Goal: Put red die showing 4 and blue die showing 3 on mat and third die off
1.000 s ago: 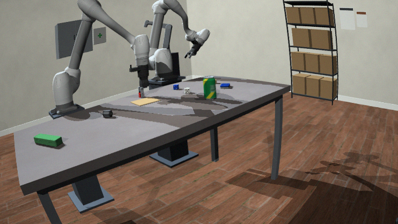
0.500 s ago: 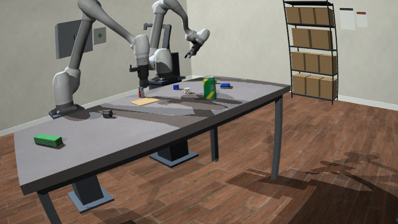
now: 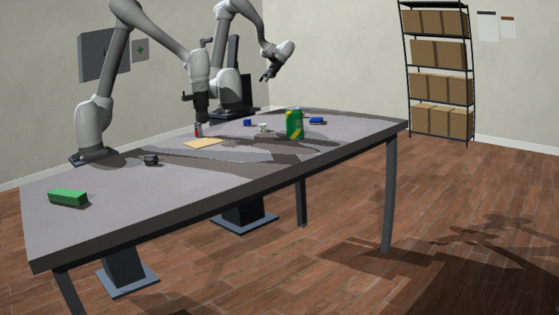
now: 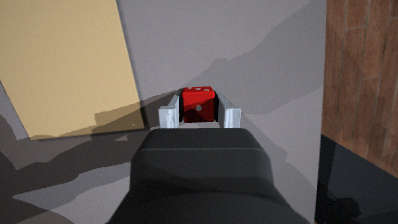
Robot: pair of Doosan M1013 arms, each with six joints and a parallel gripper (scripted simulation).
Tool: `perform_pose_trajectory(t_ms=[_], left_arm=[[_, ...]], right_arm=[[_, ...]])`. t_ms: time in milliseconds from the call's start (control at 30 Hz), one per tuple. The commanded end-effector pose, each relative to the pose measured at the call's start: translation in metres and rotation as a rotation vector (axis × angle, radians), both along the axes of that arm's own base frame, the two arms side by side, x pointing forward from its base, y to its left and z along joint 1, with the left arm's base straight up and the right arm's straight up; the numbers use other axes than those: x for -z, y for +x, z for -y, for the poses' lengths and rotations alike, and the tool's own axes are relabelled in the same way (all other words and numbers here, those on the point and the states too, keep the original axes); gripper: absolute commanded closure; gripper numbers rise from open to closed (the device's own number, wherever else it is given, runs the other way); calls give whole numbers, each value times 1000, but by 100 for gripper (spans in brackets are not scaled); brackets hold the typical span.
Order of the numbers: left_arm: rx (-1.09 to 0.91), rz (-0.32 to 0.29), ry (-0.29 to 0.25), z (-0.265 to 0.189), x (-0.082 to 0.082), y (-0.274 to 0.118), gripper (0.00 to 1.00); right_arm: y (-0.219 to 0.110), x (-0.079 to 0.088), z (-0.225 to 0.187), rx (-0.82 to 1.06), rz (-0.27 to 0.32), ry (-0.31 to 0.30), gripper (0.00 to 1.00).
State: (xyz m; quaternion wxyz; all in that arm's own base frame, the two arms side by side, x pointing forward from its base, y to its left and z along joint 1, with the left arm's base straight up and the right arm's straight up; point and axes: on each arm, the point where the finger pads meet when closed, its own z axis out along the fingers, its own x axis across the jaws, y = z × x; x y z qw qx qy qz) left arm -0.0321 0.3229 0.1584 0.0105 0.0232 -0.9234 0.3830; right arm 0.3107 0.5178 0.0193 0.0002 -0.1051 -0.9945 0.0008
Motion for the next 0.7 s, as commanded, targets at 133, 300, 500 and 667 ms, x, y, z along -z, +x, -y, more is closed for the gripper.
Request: perform_pose_trajectory(t_ms=[133, 300, 500, 667], left_arm=[[0, 0, 1, 0, 0, 0, 0], [0, 0, 1, 0, 0, 0, 0], [0, 0, 1, 0, 0, 0, 0], [0, 0, 1, 0, 0, 0, 0]], right_arm=[[0, -25, -1, 0, 1, 2, 43], [0, -63, -1, 0, 1, 2, 43], [0, -89, -1, 0, 1, 2, 43], [0, -100, -1, 0, 1, 2, 43]])
